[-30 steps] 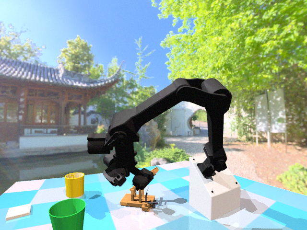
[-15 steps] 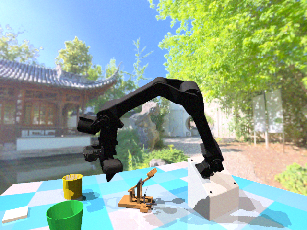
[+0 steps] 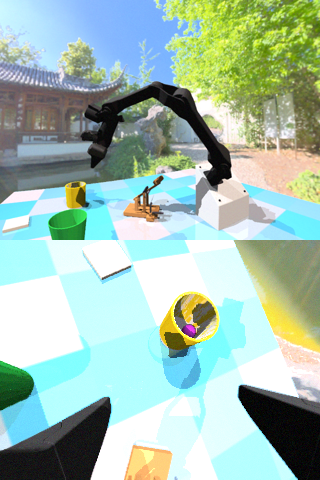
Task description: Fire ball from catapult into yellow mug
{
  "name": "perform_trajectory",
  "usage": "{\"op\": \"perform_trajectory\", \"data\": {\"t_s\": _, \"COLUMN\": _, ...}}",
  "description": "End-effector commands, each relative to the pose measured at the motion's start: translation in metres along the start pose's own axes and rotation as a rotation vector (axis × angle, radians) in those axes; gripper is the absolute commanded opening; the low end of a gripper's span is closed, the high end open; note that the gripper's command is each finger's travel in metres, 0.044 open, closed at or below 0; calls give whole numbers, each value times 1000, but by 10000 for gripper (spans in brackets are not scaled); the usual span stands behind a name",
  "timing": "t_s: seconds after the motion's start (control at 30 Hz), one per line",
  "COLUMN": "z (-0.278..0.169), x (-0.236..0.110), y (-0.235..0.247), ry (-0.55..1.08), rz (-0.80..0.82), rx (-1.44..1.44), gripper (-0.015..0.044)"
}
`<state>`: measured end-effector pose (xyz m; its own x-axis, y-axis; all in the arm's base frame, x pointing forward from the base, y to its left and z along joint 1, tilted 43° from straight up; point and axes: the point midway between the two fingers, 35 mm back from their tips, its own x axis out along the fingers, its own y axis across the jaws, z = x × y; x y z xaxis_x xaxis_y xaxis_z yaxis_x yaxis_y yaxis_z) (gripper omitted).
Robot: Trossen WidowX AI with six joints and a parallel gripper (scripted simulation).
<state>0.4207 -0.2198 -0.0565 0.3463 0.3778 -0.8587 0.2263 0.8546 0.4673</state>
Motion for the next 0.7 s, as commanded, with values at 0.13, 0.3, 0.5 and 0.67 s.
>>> {"op": "perform_trajectory", "data": {"t_s": 0.13, "z": 26, "x": -14, "y": -57, "ry": -146, "rz": 60, "rx": 223, "gripper": 440}}
{"op": "perform_trajectory", "data": {"t_s": 0.3, "z": 34, "x": -23, "y": -82, "ry": -207, "rz": 88, "rx": 312, "gripper": 440}}
{"op": "perform_trajectory", "data": {"t_s": 0.5, "z": 33, "x": -22, "y": -84, "ry": -206, "rz": 85, "rx": 316, "gripper": 440}}
{"op": "perform_trajectory", "data": {"t_s": 0.67, "z": 32, "x": -21, "y": -91, "ry": -204, "rz": 79, "rx": 326, "gripper": 440}}
